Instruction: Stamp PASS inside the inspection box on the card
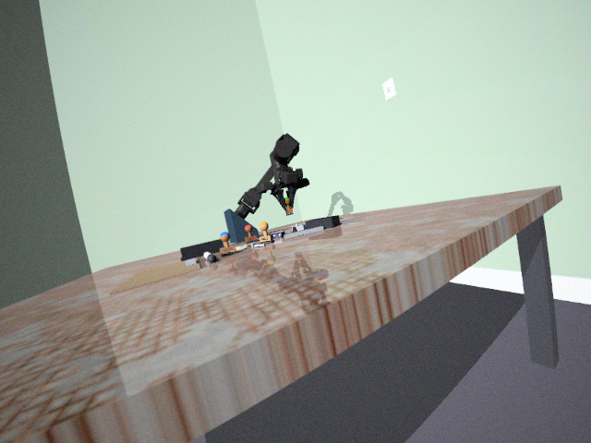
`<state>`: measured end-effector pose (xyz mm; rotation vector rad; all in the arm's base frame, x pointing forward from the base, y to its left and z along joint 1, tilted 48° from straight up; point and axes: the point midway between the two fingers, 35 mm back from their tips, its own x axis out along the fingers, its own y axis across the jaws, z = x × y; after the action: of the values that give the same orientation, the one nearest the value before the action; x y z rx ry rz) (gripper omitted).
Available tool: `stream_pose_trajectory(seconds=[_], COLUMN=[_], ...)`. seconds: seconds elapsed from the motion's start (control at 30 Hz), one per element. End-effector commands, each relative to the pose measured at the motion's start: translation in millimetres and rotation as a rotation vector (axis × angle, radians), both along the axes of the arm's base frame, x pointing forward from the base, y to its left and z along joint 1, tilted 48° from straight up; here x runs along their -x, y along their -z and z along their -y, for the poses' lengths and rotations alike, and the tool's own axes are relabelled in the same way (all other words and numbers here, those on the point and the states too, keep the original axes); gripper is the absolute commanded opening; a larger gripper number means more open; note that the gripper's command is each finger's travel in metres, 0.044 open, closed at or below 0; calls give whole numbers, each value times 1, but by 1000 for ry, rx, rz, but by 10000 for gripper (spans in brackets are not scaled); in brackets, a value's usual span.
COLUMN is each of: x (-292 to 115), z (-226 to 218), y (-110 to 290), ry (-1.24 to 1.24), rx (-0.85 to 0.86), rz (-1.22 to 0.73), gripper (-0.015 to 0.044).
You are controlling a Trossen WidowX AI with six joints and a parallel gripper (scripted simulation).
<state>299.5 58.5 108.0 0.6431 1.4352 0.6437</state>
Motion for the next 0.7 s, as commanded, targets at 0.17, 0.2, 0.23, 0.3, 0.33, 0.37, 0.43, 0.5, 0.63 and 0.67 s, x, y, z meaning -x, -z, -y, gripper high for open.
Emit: stream_pose_trajectory(seconds=[0.17, 0.2, 0.23, 0.3, 0.33, 0.37, 0.43, 0.5, 0.63, 0.67], x=[29, 31, 31, 31, 31, 31, 31, 31, 31, 31], z=[38, 40, 40, 40, 40, 40, 40, 39, 37, 36], y=[43, 45, 45, 45, 45, 46, 46, 47, 49, 49], ry=[2, 2, 1, 1, 1, 1, 2, 2, 2, 2], rx=[1, 0, 0, 0, 0, 0, 0, 1, 1, 1], rz=[-13, -13, -13, -13, -13, -13, -13, -13, -13, -13], gripper=[0, 0, 0, 0, 0, 0, 0, 0, 0, 0])
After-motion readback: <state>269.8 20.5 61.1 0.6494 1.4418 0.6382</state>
